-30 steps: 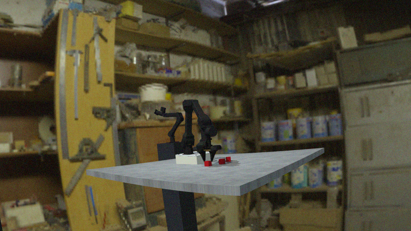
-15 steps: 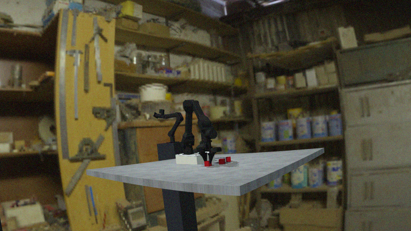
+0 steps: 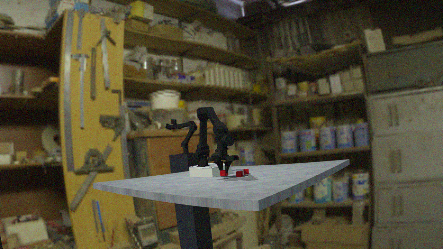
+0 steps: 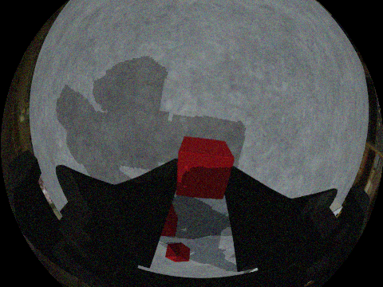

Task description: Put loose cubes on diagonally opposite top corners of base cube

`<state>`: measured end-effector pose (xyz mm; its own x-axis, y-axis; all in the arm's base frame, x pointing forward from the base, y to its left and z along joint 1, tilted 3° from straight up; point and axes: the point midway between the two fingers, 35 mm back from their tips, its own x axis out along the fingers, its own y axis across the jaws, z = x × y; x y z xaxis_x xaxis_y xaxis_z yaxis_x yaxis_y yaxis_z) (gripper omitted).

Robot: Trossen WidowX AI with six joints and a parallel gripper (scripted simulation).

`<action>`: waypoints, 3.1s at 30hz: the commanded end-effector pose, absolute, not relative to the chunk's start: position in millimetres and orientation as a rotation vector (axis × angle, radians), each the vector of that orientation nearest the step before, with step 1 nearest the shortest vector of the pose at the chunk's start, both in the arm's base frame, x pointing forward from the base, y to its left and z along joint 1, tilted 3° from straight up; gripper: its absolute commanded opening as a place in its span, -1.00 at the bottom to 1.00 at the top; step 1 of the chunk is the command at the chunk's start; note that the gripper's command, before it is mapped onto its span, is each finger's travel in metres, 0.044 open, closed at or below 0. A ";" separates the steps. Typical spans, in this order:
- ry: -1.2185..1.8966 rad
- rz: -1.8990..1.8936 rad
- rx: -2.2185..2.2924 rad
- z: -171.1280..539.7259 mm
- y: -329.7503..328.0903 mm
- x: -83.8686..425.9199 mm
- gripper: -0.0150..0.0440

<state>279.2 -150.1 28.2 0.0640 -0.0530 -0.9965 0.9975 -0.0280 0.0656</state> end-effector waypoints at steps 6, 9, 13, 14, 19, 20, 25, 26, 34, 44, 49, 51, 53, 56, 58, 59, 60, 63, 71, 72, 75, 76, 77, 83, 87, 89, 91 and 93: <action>1.104 -1.206 1.218 56.8 -150.4 279.8 -0.14; 1.104 -1.206 1.218 66.3 -149.8 279.2 -0.14; 1.104 -1.206 1.219 78.9 -148.8 278.0 -0.14; 1.104 -1.206 1.219 82.1 -148.5 277.7 -0.14; 1.104 -1.206 1.220 98.0 -146.8 275.2 -0.14; 1.104 -1.206 1.220 101.2 -146.4 274.6 -0.14; 1.103 -1.206 1.222 114.7 -144.4 271.9 -0.14; 1.103 -1.206 1.223 116.0 -144.2 271.6 -0.14; 1.147 -1.142 1.155 113.3 -130.5 277.0 -0.14; 1.236 -0.998 1.002 105.2 -99.8 287.2 -0.14; 1.275 -0.925 0.924 101.1 -84.1 290.9 -0.14; 1.290 -0.895 0.893 99.5 -77.8 292.1 -0.14; 1.304 -0.866 0.862 97.9 -71.5 293.2 -0.14; 1.325 -0.821 0.815 95.5 -62.0 294.6 -0.14; 1.338 -0.791 0.784 93.9 -55.7 295.3 -0.14; 1.344 -0.777 0.768 93.1 -52.5 295.6 -0.14; 1.350 -0.762 0.752 92.3 -49.3 295.9 -0.14; 1.368 -0.717 0.705 89.8 -39.8 296.4 -0.14; 1.410 -0.596 0.578 83.4 -14.5 296.4 -0.14; 1.414 -0.581 0.562 82.6 -11.3 296.2 -0.14; 1.428 -0.536 0.514 80.3 -2.0 295.5 -0.14; 1.432 -0.521 0.498 79.5 1.2 295.2 -0.14; 1.436 -0.505 0.482 78.7 4.3 294.8 -0.14; 1.458 -0.414 0.386 73.9 22.8 292.0 -0.14; 1.470 -0.353 0.321 70.8 34.9 289.4 -0.14; 1.475 -0.322 0.289 69.2 40.9 287.9 -0.14; 1.480 -0.292 0.257 67.7 46.9 286.3 -0.14; 1.484 -0.261 0.224 66.1 52.8 284.6 -0.14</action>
<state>287.1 45.2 68.8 0.0669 -0.0306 -0.9973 0.3650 0.9310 -0.0041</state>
